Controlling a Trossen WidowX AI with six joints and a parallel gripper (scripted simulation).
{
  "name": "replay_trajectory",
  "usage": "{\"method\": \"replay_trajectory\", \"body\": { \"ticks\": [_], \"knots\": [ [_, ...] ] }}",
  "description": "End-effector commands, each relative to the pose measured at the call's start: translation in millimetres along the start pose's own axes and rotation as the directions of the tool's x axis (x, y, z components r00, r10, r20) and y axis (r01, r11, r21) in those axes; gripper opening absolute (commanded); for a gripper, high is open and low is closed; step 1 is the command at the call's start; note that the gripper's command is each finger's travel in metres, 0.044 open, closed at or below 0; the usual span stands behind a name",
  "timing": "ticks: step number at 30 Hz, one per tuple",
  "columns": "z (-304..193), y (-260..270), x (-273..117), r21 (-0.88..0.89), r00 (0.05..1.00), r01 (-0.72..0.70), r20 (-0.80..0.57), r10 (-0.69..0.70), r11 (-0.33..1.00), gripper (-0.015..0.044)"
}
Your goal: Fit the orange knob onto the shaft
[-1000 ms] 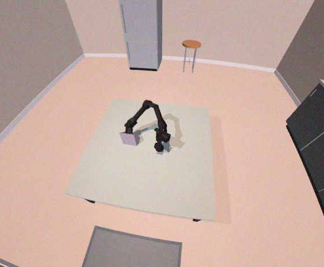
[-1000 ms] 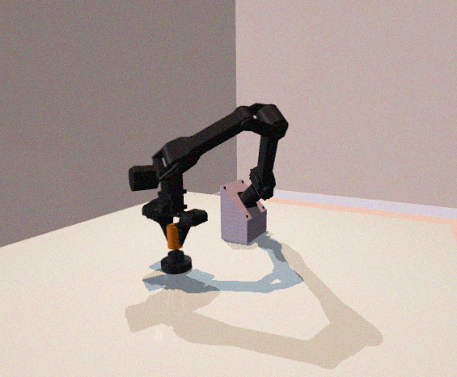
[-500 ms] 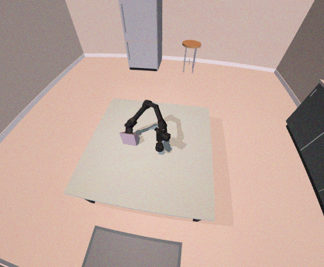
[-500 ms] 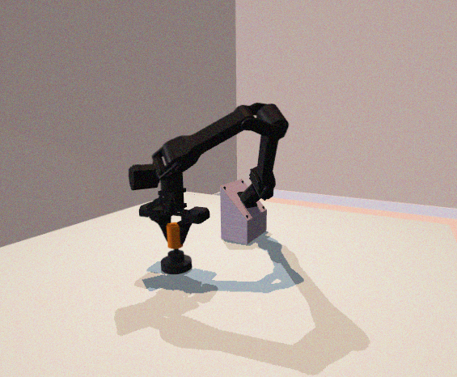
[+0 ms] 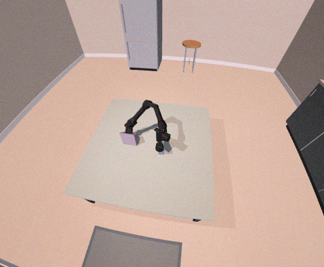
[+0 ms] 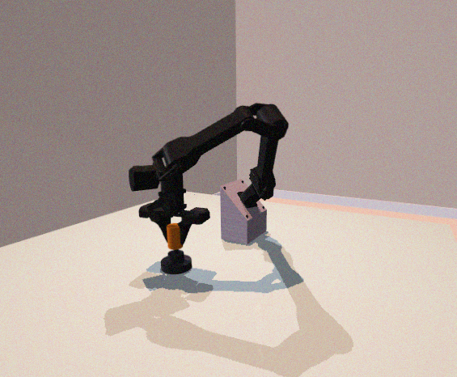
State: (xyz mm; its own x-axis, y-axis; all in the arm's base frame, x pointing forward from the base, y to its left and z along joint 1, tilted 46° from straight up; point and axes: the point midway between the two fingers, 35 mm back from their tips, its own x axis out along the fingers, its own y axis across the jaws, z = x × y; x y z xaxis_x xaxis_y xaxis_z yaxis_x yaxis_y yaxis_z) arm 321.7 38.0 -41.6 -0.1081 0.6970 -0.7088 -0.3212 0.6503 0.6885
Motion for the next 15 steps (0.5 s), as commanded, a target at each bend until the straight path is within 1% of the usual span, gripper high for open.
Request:
{"method": "replay_trajectory", "body": {
  "ticks": [1,11,15],
  "knots": [
    [1.0,0.5,0.6,-0.003,1.000,-0.001,0.004,0.001,1.000,0.0000],
    [2.7,-0.1,-4.4,-0.003,1.000,-0.001,0.004,0.001,1.000,0.0000],
    [2.9,-0.3,-4.3,-0.090,1.000,-0.001,0.004,0.001,0.996,0.0000]
  ]
}}
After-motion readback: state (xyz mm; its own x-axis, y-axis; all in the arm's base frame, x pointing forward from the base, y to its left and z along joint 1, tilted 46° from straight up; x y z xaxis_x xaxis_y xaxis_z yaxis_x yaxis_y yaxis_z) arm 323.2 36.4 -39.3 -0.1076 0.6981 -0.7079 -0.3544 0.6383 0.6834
